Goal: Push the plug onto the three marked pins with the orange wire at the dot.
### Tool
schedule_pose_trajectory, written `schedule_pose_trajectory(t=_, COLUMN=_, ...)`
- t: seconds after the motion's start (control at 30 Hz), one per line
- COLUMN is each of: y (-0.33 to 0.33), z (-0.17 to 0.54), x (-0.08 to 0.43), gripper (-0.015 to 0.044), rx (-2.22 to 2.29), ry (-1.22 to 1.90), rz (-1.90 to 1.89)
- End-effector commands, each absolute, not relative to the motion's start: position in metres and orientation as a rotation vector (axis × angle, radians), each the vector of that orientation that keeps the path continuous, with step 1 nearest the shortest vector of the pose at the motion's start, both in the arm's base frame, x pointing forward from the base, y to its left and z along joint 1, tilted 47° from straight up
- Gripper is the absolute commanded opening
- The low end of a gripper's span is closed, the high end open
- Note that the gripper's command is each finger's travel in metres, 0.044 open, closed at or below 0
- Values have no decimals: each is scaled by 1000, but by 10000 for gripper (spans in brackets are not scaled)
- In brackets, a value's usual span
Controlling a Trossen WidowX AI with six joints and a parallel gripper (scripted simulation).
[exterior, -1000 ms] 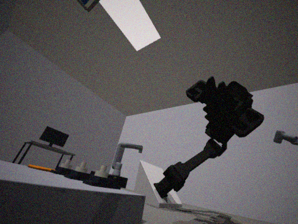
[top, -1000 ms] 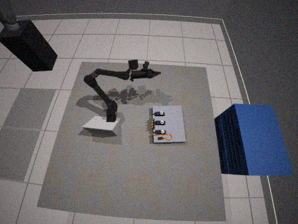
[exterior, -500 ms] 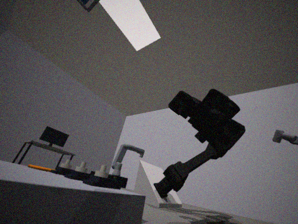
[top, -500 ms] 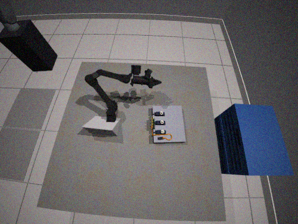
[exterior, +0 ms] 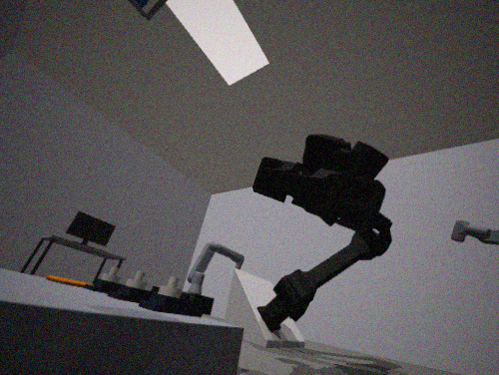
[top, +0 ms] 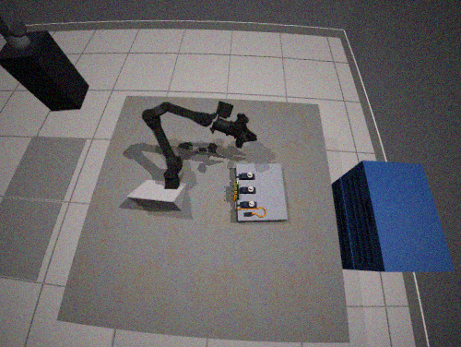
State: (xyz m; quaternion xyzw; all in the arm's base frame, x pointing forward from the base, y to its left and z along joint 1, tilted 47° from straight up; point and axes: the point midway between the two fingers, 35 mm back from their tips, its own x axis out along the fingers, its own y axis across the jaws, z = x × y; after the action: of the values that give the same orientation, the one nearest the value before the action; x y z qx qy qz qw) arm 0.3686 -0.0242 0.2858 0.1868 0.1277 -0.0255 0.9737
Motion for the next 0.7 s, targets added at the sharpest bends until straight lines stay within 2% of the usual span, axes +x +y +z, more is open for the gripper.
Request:
schedule_pose_trajectory(t=0.0, y=-30, z=274, x=378, gripper=115, rx=460, ry=322, rz=-73)
schedule_pose_trajectory(t=0.67, y=-65, z=215, x=411, gripper=115, rx=906, ry=617, rz=-257)
